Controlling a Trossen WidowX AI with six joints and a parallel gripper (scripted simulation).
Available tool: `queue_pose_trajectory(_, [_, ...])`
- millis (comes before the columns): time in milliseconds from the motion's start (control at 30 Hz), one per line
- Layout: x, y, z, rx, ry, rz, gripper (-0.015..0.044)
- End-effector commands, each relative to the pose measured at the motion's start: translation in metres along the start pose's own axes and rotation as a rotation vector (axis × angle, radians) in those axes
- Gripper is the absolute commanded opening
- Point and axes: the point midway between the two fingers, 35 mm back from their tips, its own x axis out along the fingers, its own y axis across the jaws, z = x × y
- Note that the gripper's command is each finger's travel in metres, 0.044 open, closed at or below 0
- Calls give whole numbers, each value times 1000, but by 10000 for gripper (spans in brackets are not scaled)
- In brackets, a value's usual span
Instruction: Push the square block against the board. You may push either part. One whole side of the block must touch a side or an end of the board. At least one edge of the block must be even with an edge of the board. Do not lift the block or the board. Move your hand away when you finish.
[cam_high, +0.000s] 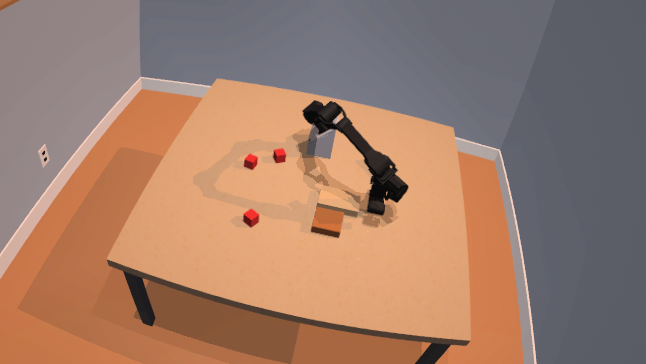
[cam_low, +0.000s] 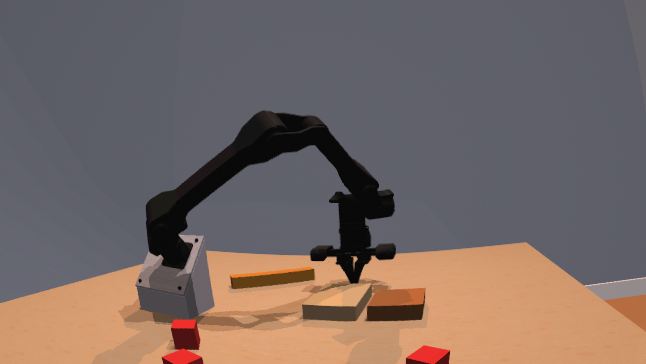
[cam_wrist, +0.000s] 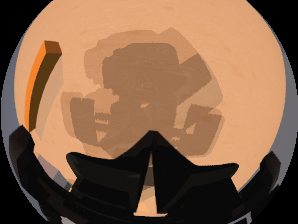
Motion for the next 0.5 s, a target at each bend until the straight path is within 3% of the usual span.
queue_pose_trajectory(0, [-12,-1,-1,1,-1,1,0])
queue_pose_trajectory(133, [-56,0,-1,6,-5,2,0])
queue_pose_trajectory(467, [-57,2,-14,152,-8,-9,0])
